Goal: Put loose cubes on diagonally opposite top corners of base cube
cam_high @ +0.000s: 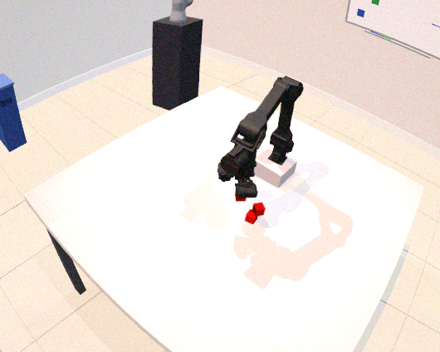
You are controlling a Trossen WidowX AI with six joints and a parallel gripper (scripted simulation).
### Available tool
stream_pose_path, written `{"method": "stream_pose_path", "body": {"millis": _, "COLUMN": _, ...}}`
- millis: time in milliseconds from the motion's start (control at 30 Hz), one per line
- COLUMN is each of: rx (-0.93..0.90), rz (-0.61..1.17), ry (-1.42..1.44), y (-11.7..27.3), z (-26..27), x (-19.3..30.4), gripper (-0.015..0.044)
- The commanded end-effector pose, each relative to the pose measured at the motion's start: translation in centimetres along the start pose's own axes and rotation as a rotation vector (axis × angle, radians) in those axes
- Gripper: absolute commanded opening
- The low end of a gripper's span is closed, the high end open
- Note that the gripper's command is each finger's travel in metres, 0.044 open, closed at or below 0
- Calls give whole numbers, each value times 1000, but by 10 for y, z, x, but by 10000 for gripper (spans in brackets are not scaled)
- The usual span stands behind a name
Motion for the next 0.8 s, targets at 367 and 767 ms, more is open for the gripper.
{"method": "stream_pose_path", "body": {"millis": 367, "rx": -3, "rz": 3, "ry": 233, "y": -5, "z": 14, "x": 30, "gripper": 105}}
{"method": "stream_pose_path", "body": {"millis": 767, "rx": -3, "rz": 3, "ry": 236, "y": -34, "z": 13, "x": 31, "gripper": 105}}
Point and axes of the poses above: the point midway between the two fingers, 35 mm back from their tips, its own y axis back along the fingers, its own z axis across the jaws, x = y × z, the point moved 7 cm from there along y, back along the fingers, and after that the axes turned 3 degrees about y, right-handed, at the moved point
